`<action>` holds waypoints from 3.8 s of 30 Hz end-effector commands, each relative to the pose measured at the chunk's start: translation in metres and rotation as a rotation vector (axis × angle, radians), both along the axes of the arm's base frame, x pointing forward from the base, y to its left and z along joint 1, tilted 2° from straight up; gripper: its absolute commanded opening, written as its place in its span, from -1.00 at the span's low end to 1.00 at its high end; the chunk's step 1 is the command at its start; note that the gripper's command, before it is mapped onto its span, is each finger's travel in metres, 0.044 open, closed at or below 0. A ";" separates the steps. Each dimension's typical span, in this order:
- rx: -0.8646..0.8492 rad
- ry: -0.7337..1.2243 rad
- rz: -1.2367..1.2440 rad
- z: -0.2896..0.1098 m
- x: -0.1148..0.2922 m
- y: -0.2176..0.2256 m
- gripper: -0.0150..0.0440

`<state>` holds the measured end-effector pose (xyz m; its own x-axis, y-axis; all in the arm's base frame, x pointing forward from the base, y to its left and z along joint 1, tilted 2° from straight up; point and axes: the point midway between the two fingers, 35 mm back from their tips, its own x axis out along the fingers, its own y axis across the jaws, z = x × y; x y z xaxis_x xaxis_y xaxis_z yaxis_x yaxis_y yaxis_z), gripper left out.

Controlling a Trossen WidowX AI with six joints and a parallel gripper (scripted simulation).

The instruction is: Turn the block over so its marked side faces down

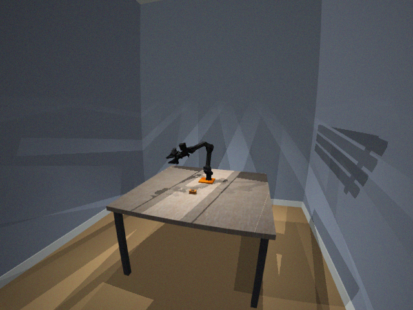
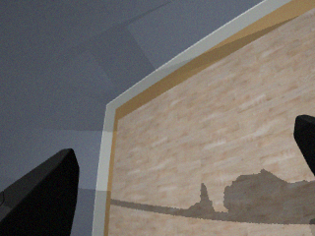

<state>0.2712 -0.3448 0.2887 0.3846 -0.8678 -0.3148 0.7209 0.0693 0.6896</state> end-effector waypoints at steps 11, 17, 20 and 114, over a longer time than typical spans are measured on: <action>0.224 0.967 0.918 -0.130 0.095 0.135 1.00; 0.298 1.311 1.413 -0.163 0.096 0.213 1.00; 0.316 1.382 1.540 -0.168 0.097 0.230 1.00; 0.137 1.234 1.507 -0.228 0.101 0.230 -0.49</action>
<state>0.3725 -0.1149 0.0614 0.1822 -0.0414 -0.9824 0.1508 0.9885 -0.0137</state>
